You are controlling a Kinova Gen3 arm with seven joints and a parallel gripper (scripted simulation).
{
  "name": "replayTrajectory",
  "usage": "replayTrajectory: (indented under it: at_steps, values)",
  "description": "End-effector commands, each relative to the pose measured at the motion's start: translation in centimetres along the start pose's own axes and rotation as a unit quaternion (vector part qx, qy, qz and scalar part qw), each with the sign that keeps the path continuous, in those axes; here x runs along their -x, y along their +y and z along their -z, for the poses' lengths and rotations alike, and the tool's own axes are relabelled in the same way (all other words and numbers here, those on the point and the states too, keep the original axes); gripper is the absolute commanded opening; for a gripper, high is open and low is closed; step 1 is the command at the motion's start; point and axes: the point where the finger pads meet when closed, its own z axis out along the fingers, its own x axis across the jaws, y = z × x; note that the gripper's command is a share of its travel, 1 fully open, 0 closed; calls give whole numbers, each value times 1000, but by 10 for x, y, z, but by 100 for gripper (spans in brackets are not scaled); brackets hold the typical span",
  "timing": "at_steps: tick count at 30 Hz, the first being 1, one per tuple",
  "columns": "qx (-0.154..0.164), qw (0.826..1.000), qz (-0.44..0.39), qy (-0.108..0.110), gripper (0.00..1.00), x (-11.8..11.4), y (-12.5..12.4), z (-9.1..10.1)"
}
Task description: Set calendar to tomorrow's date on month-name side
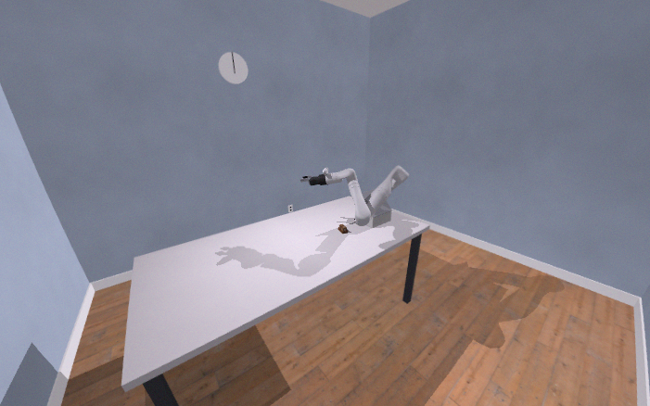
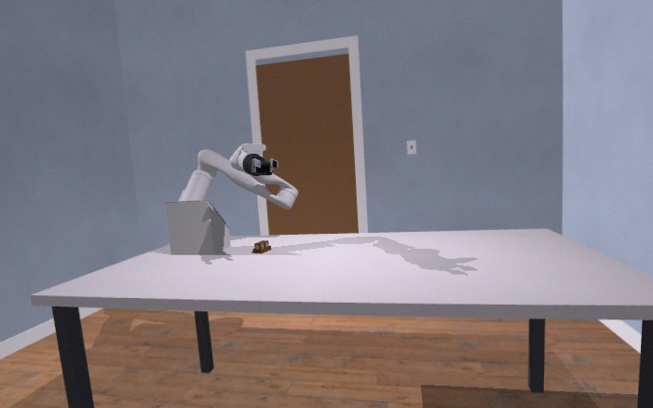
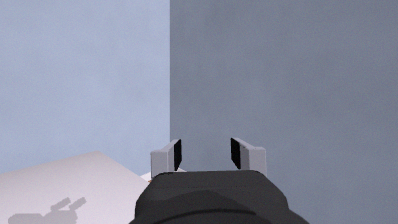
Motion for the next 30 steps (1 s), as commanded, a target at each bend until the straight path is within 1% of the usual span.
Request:
replayTrajectory:
  at_steps: [1, 22, 26, 30]
  values:
    - [-1, 1000, 0, 0, 100, 0, -1, 0]
    - [1, 1000, -2, 0, 100, 0, 0, 0]
    - [8, 1000, -9, 2, 100, -2, 4, -1]
    - [24, 999, -23, 6, 100, -4, 13, -2]
